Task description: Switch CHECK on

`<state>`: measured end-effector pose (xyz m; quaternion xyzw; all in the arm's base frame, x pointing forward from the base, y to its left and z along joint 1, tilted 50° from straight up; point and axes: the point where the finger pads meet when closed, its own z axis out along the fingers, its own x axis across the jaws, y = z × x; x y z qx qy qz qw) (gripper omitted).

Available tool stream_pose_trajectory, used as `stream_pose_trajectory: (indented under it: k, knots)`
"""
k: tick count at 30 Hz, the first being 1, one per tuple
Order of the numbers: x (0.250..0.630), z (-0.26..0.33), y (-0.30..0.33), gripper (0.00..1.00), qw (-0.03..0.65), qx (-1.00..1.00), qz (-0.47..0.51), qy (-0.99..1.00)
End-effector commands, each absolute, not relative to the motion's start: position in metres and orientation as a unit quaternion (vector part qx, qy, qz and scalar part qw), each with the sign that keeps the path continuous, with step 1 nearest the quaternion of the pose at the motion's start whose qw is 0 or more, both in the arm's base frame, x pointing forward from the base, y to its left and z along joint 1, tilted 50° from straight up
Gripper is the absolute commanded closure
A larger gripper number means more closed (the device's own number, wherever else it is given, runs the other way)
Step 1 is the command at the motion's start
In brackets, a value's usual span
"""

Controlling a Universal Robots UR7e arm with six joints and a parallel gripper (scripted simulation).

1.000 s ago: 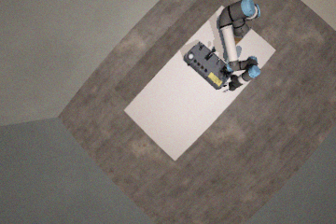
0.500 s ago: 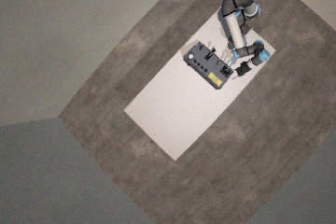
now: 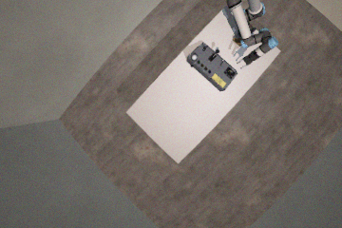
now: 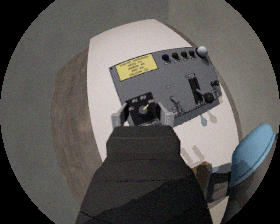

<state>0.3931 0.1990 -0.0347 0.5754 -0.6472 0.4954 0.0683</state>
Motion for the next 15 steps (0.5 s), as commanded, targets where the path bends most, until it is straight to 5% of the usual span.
stream_pose_trajectory:
  k: [1,15]
  knots:
    - [0.362,-0.028,0.184,0.00,0.087,0.600,0.500,-0.619]
    - [0.323,-0.019,0.161,0.00,0.111,0.630,0.505,-0.579]
